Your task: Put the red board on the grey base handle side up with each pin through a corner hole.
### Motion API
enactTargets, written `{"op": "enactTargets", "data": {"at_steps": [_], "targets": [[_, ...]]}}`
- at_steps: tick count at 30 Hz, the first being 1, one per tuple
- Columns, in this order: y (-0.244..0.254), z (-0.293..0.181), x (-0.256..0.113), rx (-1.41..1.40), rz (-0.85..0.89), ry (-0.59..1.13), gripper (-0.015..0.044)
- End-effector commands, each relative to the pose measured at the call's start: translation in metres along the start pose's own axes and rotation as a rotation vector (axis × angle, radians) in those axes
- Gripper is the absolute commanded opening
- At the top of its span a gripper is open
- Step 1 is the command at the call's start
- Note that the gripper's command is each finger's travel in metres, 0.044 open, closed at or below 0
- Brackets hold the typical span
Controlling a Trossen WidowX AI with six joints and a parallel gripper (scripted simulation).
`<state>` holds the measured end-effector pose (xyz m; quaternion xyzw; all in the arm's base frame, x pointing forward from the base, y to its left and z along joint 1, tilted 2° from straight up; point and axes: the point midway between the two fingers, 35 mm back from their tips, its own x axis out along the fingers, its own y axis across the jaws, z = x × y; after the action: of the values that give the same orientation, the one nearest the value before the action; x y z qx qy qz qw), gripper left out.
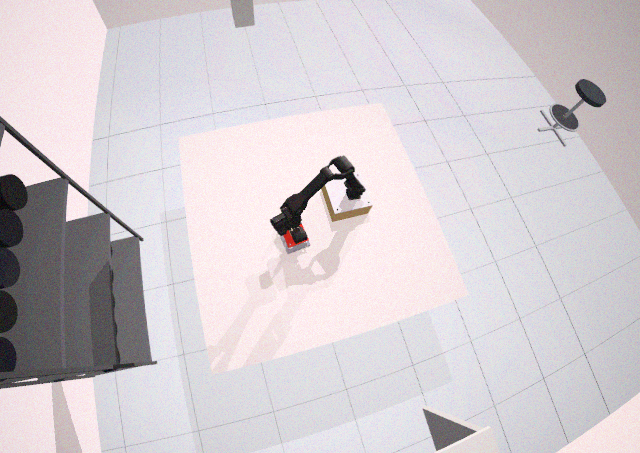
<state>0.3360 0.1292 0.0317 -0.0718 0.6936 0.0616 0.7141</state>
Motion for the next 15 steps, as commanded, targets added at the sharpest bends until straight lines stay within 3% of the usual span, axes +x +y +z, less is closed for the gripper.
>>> {"op": "enactTargets", "data": {"at_steps": [1, 15], "targets": [[0.000, -0.001, 0.006, 0.005, 0.000, 0.004, 0.0000], [0.000, 0.000, 0.014, 0.002, 0.000, 0.001, 0.0000]]}}
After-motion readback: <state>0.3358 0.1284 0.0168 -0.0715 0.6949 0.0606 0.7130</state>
